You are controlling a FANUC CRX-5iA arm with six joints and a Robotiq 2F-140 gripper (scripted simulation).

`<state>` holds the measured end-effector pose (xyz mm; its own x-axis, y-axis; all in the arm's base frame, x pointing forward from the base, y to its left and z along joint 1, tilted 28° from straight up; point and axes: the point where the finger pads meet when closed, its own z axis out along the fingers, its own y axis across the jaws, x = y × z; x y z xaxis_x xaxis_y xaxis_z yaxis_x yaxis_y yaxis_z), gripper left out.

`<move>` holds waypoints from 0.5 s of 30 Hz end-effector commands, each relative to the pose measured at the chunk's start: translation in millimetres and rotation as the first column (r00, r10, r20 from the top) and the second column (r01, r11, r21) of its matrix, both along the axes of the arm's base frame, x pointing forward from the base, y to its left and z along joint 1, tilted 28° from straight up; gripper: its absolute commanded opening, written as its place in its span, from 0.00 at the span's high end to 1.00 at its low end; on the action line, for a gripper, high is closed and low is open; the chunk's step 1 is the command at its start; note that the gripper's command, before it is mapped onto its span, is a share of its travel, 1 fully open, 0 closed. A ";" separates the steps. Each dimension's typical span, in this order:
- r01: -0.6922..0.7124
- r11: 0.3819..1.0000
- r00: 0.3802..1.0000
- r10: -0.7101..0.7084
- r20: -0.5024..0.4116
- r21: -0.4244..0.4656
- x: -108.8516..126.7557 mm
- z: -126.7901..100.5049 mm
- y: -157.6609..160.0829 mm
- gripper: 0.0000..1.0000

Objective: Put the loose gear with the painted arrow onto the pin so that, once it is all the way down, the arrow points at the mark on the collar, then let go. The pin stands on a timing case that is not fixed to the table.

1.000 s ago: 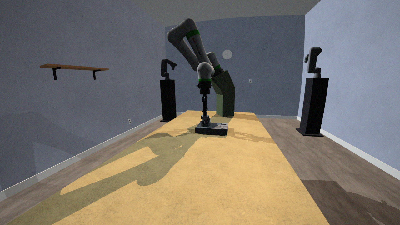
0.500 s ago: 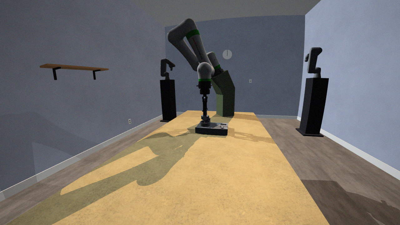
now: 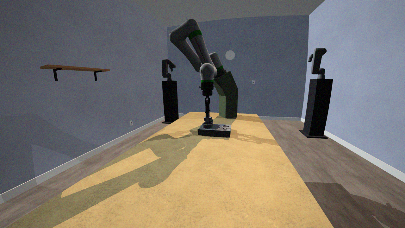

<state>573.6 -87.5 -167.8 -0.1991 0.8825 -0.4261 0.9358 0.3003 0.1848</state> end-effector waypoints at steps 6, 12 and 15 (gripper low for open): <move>0.000 1.000 1.000 0.000 0.000 0.000 0.4 -0.8 -0.2 1.00; 0.000 1.000 1.000 0.000 0.000 0.000 0.6 -1.5 -0.5 1.00; 0.000 1.000 1.000 0.000 0.000 0.000 0.8 -2.0 -0.7 1.00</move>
<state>574.2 -88.2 -169.6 -0.1990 0.8825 -0.4261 0.9358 0.3003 0.1848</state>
